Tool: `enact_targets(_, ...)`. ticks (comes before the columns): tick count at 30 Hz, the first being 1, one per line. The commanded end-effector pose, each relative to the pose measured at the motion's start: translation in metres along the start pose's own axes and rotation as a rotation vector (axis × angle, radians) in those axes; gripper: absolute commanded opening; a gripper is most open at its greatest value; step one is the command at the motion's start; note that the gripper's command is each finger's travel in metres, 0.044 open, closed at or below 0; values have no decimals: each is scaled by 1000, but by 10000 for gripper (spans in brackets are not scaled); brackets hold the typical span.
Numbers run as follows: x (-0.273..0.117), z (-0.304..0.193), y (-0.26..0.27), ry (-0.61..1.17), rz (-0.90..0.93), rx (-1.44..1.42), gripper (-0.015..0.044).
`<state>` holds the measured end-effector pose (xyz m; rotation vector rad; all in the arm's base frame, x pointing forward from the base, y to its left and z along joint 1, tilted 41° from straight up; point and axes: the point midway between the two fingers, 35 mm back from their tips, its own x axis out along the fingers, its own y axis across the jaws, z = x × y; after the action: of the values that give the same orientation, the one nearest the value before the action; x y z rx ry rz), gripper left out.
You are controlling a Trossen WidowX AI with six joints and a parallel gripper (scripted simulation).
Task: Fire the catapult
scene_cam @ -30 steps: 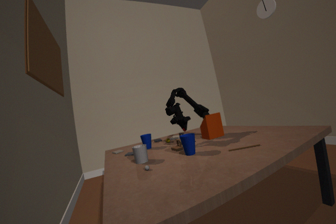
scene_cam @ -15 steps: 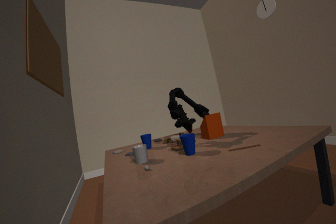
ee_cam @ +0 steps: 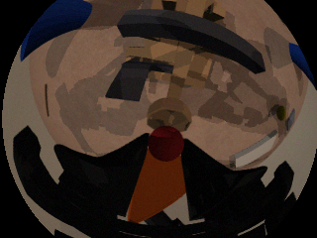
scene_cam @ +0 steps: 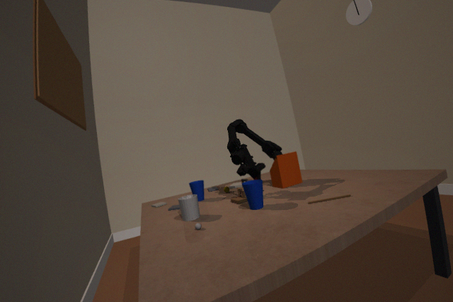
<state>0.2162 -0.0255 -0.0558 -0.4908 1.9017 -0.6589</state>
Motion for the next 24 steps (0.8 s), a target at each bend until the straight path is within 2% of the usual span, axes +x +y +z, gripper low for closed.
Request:
enact_targets(1, 6, 1, -1, 4, -6, -5, 0)
enact_targets(12, 8, 3, -1, -1, 0, 1, 0)
enact_targets(21, 8, 3, -1, -1, 0, 1, 236)
enact_targets(24, -14, -1, 1, -2, 3, -1, 315)
